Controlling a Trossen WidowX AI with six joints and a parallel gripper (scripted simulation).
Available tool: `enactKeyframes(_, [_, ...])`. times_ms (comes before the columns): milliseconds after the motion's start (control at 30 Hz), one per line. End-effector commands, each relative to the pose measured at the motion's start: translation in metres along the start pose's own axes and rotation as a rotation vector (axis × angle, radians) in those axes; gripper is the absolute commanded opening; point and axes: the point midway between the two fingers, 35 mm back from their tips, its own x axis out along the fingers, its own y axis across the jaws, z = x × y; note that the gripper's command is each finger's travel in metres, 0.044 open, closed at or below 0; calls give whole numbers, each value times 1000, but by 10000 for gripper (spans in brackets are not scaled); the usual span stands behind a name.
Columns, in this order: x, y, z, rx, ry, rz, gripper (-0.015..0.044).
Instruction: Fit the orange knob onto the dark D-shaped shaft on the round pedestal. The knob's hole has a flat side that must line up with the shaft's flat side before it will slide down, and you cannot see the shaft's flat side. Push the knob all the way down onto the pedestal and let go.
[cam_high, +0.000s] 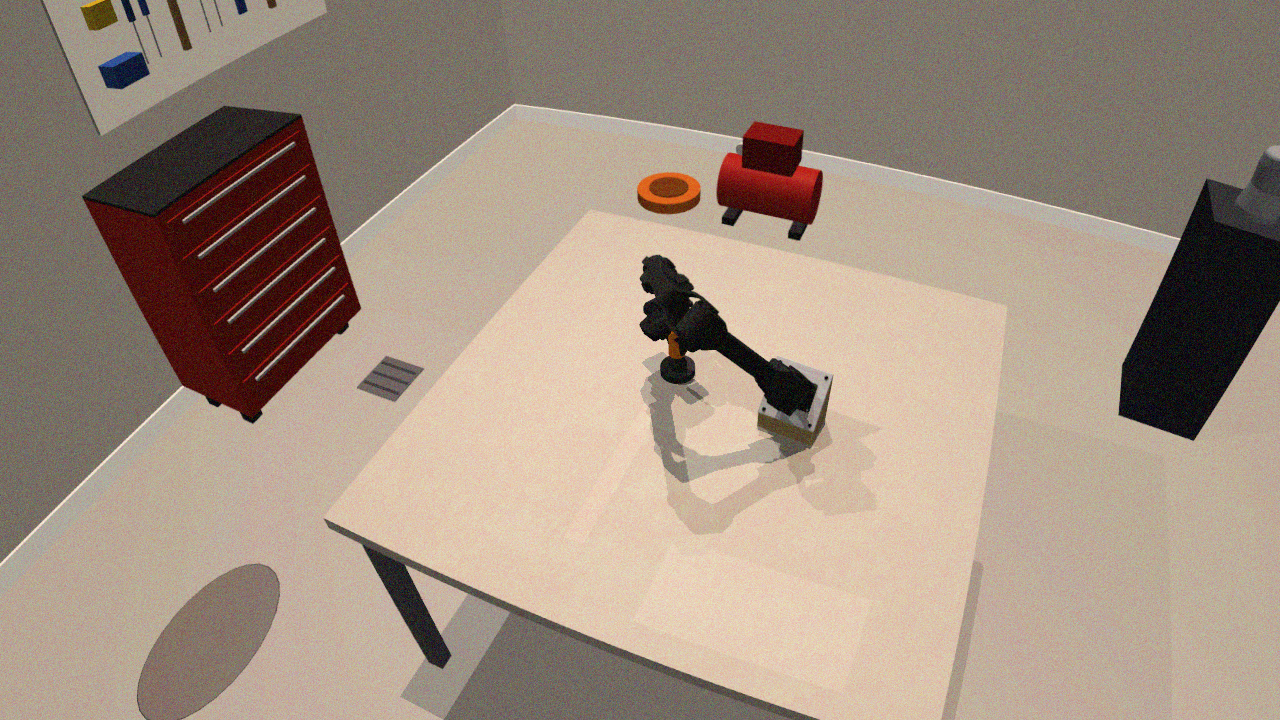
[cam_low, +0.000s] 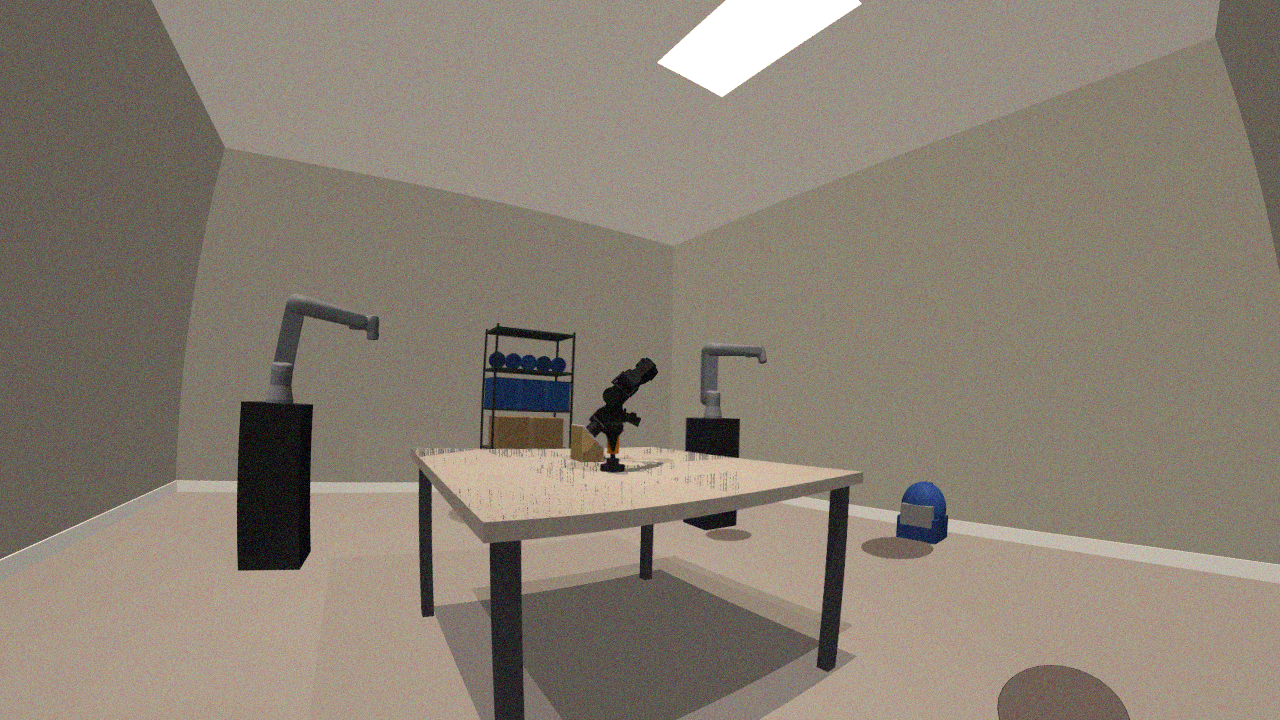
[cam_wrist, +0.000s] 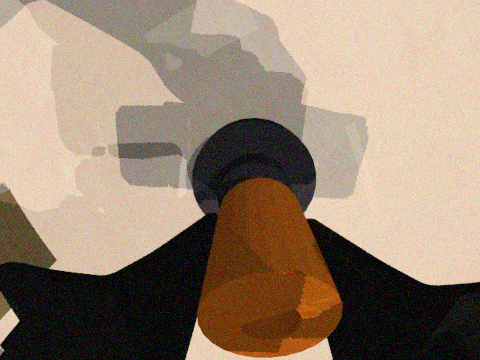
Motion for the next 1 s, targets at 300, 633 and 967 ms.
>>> enactKeyframes(300, [1,3,-1,-7,0,0,0])
enactKeyframes(633, [-1,2,-1,-7,0,0,0])
enactKeyframes(967, [-3,0,-1,-176,0,0,0])
